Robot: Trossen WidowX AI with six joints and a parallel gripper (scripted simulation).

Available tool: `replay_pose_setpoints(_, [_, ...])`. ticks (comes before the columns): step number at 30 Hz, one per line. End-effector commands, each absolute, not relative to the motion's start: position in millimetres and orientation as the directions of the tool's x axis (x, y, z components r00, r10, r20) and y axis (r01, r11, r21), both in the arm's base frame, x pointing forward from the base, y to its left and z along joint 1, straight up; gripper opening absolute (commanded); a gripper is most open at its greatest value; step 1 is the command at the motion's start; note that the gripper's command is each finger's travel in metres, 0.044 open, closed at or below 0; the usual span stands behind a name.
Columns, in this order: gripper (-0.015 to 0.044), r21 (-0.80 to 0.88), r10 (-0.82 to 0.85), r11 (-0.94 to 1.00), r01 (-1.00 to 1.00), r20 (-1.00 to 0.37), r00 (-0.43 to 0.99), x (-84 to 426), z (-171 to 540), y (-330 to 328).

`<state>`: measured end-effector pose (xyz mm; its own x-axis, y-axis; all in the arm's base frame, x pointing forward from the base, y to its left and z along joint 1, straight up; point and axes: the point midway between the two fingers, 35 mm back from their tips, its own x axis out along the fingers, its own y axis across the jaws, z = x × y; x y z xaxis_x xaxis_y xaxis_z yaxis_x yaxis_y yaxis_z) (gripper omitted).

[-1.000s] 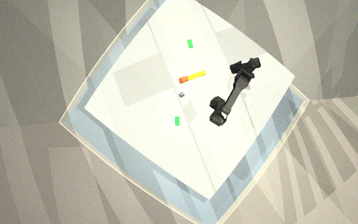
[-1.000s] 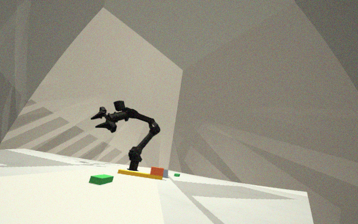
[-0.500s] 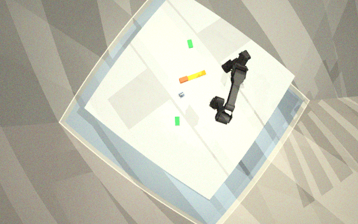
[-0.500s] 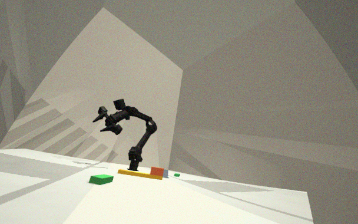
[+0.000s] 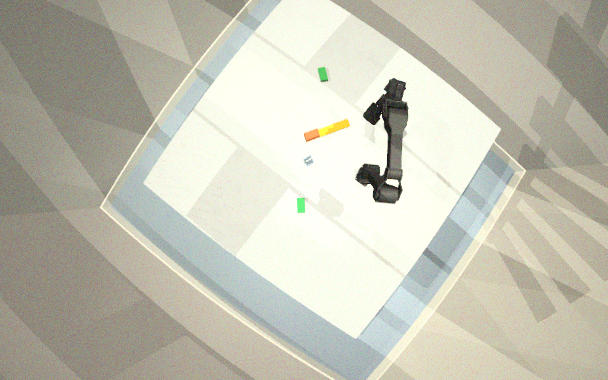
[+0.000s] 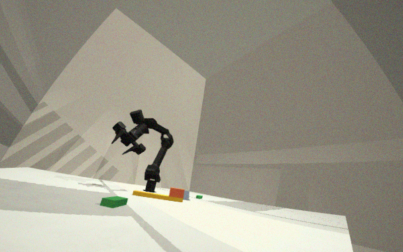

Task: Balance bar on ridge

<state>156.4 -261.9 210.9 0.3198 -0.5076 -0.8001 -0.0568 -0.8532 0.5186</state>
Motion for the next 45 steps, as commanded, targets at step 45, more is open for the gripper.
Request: replay_pose_setpoints(45, [0.0315, 0.077, -0.025, -0.608, 0.790, -0.997, 0.077, 263.8, 157.6, -91.4])
